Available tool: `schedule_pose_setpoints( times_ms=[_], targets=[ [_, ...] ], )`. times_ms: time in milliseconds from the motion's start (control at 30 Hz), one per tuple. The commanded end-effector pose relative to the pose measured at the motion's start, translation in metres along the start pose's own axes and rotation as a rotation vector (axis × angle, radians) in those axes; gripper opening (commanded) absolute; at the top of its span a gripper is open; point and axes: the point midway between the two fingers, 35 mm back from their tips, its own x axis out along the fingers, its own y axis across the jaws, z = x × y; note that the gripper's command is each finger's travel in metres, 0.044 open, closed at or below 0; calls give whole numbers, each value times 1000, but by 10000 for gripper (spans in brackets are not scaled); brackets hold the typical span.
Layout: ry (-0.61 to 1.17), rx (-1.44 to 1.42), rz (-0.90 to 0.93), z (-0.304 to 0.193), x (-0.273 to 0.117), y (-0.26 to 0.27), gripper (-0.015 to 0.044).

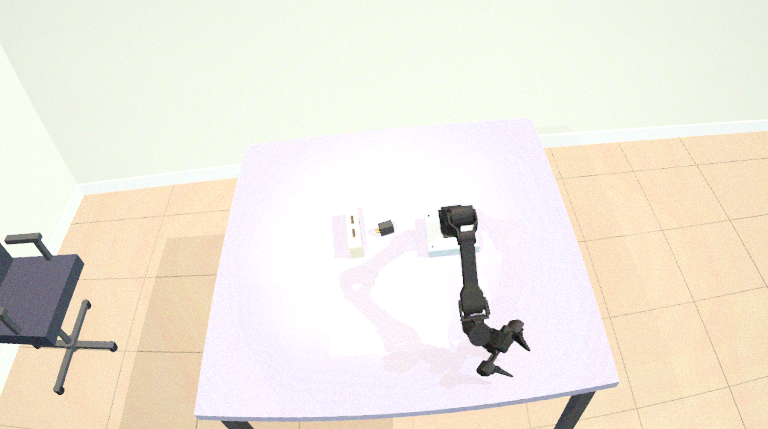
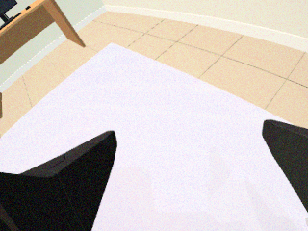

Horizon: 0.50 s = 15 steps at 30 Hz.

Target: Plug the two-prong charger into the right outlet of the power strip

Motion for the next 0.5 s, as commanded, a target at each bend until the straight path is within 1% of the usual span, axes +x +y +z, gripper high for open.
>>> schedule_pose_setpoints(
  times_ms=[0, 467],
  targets=[
    [17, 31, -55, -7, -21, -17, 440],
    [63, 148, -235, -33, -94, -68, 440]
  ],
)
